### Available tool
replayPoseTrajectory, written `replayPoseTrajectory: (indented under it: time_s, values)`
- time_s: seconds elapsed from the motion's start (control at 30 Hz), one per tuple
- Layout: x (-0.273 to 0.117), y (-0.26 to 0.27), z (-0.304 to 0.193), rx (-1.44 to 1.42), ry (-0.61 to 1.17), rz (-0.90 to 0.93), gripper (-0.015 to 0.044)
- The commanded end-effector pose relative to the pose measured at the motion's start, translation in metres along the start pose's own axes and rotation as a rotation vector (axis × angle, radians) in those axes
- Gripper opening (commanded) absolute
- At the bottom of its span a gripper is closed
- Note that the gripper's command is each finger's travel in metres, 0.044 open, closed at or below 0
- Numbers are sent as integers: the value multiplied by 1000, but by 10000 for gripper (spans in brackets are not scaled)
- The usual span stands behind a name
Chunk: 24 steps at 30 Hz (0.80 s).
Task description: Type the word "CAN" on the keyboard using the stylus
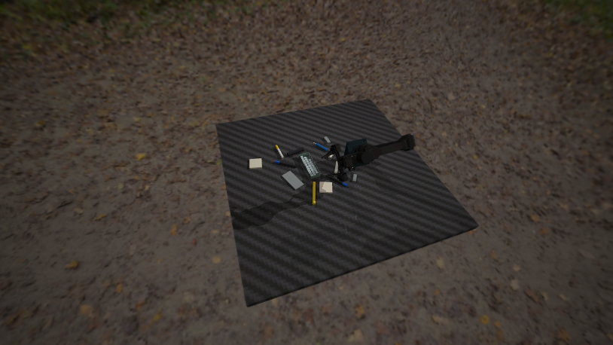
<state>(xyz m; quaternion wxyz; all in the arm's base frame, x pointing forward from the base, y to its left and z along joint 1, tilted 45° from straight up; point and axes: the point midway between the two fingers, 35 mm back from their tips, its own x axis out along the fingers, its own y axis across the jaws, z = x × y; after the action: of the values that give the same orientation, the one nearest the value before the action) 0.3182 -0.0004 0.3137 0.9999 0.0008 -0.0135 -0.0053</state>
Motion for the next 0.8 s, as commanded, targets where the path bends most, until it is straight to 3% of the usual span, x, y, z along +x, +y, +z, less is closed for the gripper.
replayPoseTrajectory:
  time_s: [0.0, 0.27, 0.53, 0.77]
  values:
    - [2, 0, -2, -3, 12, 3, 414]
    - [43, 1, -118, -36, 532, 166, 204]
    - [29, -2, -233, 174, 1050, 371, 0]
    - [0, 6, -292, 467, 1365, 558, 0]
